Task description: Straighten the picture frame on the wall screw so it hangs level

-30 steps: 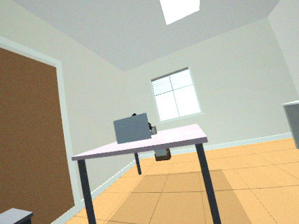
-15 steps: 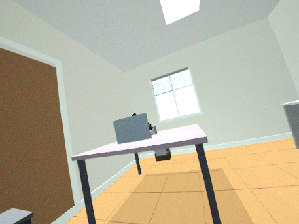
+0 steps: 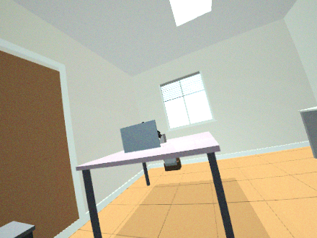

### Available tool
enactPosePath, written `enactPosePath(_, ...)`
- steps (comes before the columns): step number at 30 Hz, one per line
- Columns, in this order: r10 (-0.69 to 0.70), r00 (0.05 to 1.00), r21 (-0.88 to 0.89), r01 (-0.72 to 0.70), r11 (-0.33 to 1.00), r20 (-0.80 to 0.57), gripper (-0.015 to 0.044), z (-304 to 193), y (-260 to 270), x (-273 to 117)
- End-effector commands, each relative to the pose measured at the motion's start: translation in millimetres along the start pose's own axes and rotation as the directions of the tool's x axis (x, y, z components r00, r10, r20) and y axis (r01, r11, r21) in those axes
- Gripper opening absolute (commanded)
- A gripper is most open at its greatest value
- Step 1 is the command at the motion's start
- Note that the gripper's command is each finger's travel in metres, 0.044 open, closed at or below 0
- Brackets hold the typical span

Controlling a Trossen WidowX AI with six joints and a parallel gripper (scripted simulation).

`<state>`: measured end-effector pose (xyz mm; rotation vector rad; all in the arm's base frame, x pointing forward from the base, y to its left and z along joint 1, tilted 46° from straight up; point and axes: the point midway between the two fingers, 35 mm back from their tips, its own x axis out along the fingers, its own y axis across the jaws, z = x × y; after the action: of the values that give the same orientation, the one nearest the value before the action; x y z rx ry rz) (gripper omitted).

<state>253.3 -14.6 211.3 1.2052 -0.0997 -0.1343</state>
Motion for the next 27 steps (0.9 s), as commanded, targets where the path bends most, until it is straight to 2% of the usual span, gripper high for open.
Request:
enactPosePath(1, -0.008, 1.0, -0.051, 0.008, 0.999, -0.001, 0.026, 8, -24, -2)
enactPosePath(27, -0.008, 1.0, -0.073, 0.008, 0.997, 0.001, 0.026, 11, -32, 2)
